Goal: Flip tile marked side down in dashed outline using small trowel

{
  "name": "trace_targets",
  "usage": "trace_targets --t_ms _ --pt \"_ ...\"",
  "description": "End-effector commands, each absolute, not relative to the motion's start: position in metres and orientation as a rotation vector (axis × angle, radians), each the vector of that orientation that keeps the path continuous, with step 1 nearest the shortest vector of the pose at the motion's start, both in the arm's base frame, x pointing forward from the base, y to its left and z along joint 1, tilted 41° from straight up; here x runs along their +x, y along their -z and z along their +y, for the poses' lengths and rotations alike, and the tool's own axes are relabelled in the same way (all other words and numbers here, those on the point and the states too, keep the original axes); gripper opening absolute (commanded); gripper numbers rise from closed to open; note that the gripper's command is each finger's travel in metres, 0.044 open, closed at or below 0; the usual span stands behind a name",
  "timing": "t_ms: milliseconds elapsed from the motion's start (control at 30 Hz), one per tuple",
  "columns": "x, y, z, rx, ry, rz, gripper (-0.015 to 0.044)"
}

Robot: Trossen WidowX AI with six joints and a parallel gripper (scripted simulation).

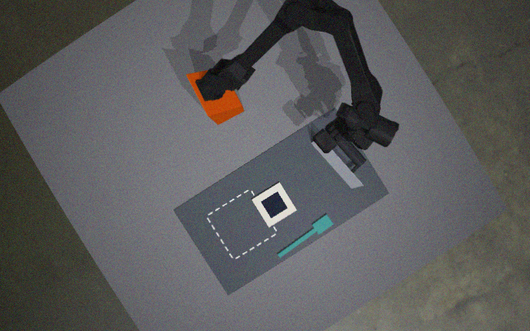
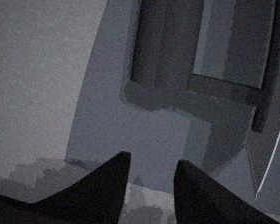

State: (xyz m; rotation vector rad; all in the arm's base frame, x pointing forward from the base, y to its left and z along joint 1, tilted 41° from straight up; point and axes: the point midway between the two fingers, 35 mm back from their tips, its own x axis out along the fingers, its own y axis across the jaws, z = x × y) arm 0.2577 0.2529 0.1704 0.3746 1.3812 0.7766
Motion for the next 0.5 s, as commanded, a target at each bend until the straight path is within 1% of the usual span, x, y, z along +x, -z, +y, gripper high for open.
trace_targets --t_ms 0,467 --pt "0.258 -0.162 0.25 0.367 -0.777 1.389 0.01" --pt "0.265 -0.142 0.243 0.344 -0.778 1.392 0.01"
